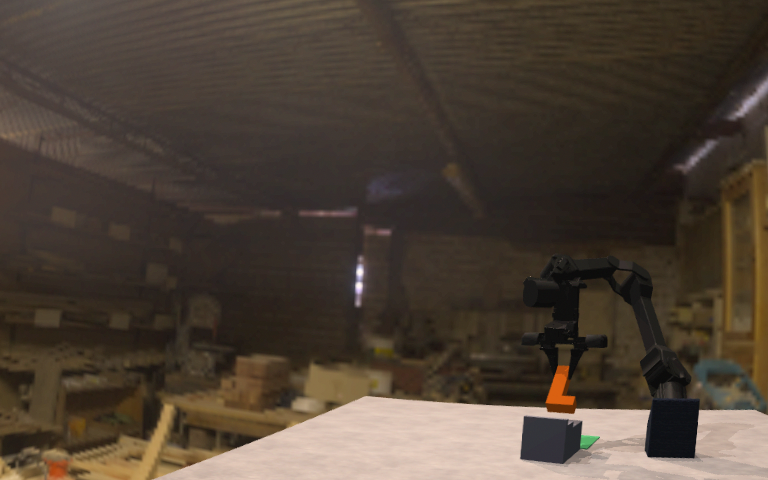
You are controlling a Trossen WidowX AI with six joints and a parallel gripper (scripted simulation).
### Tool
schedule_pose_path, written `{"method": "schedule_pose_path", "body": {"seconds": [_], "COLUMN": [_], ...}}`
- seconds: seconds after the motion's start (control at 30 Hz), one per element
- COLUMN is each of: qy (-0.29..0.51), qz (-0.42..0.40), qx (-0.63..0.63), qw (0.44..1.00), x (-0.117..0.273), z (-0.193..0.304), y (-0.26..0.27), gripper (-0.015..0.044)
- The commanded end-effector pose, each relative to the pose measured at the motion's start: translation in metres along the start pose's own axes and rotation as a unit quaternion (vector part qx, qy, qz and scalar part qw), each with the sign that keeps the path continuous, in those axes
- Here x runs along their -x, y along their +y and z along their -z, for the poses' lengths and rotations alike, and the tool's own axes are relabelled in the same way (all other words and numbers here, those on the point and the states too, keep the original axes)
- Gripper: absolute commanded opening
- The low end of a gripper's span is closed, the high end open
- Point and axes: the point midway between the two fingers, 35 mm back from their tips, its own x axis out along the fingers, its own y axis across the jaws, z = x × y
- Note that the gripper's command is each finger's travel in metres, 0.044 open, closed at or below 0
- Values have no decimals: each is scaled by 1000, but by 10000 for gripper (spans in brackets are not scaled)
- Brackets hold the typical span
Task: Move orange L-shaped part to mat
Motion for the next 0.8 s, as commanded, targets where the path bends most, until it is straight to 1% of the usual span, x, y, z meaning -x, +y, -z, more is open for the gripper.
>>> {"method": "schedule_pose_path", "body": {"seconds": [0.0,0.6,0.77], "qy": [0,2,2], "qz": [3,2,2], "qx": [2,3,3], "qw": [1000,1000,1000], "x": [1,0,0], "z": [16,92,95], "y": [2,9,10], "gripper": [0,0,0]}}
